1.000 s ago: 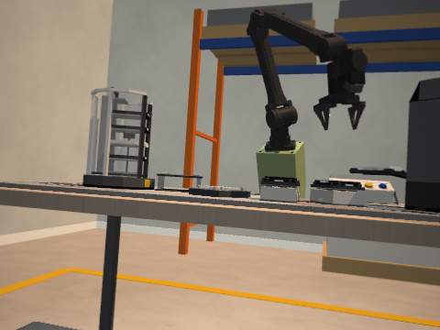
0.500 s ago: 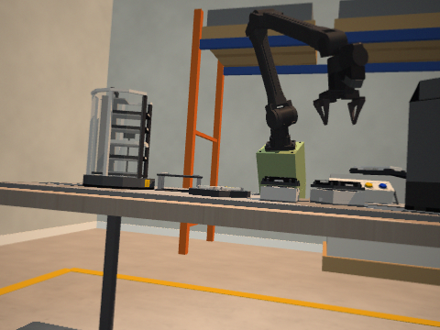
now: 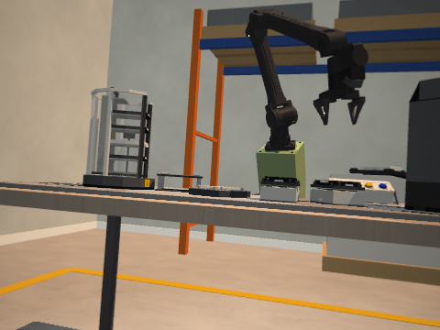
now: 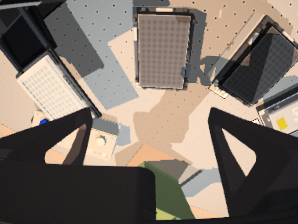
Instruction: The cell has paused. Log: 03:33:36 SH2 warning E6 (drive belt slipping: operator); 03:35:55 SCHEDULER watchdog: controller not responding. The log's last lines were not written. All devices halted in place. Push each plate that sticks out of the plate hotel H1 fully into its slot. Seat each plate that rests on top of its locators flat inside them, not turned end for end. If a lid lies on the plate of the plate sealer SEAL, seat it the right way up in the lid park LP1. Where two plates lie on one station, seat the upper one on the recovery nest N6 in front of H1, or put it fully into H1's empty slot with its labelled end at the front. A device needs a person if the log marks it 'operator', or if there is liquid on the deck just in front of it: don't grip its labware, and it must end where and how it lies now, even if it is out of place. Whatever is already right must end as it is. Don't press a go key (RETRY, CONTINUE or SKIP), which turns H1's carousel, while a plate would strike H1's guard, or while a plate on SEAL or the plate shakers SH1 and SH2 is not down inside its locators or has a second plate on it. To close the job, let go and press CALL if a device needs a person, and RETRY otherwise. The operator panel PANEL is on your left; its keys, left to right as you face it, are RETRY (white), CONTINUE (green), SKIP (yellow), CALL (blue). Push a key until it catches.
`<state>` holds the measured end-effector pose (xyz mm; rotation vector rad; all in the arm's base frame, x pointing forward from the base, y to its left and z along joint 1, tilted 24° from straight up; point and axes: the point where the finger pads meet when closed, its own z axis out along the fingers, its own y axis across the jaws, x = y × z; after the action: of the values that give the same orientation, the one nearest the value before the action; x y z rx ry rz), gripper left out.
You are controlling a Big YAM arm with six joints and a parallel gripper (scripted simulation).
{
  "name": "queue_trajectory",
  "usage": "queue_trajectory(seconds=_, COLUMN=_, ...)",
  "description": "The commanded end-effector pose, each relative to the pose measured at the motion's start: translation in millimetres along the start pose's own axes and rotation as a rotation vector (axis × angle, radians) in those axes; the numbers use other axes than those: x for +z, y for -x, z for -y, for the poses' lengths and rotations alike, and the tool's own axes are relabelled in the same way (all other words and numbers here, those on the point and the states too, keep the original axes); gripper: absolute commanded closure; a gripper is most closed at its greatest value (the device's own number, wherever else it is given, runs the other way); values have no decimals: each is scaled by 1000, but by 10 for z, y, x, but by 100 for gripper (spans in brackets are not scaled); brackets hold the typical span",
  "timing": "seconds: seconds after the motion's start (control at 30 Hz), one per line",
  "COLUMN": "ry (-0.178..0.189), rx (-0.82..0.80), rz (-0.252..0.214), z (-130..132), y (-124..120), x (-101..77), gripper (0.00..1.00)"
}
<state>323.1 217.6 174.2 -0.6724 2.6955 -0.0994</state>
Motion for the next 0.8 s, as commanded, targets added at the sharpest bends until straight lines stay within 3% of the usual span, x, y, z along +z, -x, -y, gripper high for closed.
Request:
queue_trajectory(seconds=0.0, ry=-8, rx=10, rz=-14, z=24, y=13, x=8, gripper=0)
queue_trajectory(seconds=0.6, ry=-8, rx=10, rz=-14, z=24, y=13, x=8, gripper=0)
queue_trajectory(seconds=0.77, ry=-40, rx=-192, rz=-36, z=-201, y=-114, x=63, gripper=0)
